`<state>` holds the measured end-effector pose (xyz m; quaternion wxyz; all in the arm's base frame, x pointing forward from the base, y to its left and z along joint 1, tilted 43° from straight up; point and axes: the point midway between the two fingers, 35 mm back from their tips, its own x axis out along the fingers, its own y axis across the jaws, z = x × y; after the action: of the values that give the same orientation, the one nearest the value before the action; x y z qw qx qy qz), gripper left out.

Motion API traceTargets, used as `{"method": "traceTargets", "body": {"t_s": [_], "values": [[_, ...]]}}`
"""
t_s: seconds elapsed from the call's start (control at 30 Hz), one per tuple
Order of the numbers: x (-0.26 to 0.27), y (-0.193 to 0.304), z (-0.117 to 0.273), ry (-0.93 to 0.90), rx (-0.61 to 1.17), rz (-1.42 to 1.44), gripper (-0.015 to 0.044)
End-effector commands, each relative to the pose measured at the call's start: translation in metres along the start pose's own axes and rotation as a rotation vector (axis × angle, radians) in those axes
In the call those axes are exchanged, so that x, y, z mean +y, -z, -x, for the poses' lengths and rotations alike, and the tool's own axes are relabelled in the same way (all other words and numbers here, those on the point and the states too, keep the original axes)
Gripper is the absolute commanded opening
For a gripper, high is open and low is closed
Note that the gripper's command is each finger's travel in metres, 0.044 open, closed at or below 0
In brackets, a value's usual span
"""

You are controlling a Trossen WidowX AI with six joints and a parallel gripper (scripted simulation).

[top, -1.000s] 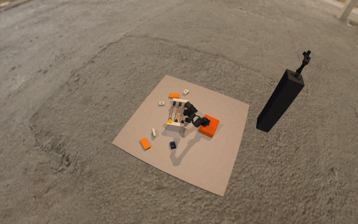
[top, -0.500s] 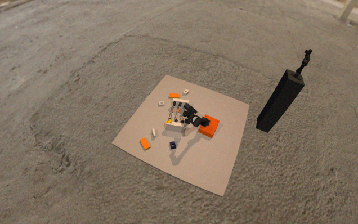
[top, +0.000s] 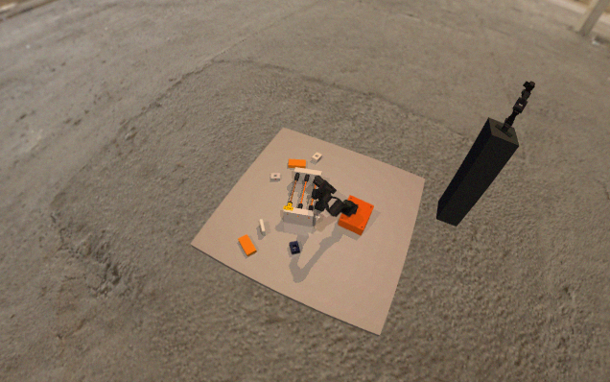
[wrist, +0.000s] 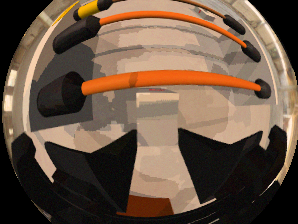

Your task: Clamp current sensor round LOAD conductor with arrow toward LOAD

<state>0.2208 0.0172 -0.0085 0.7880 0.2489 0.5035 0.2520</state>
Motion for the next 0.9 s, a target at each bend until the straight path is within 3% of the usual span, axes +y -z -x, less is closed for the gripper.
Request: {"method": "traceTargets", "body": {"t_s": [0.0,0.1,0.87], "values": [[0.000,0.000,0.001,0.000,0.000,0.003,0.0063],[0.002,0.001,0.002,-0.009,0.002,-0.006,0.0000],[-0.002,0.042,0.010,-0.008,0.005,-0.008,0.0000]]}}
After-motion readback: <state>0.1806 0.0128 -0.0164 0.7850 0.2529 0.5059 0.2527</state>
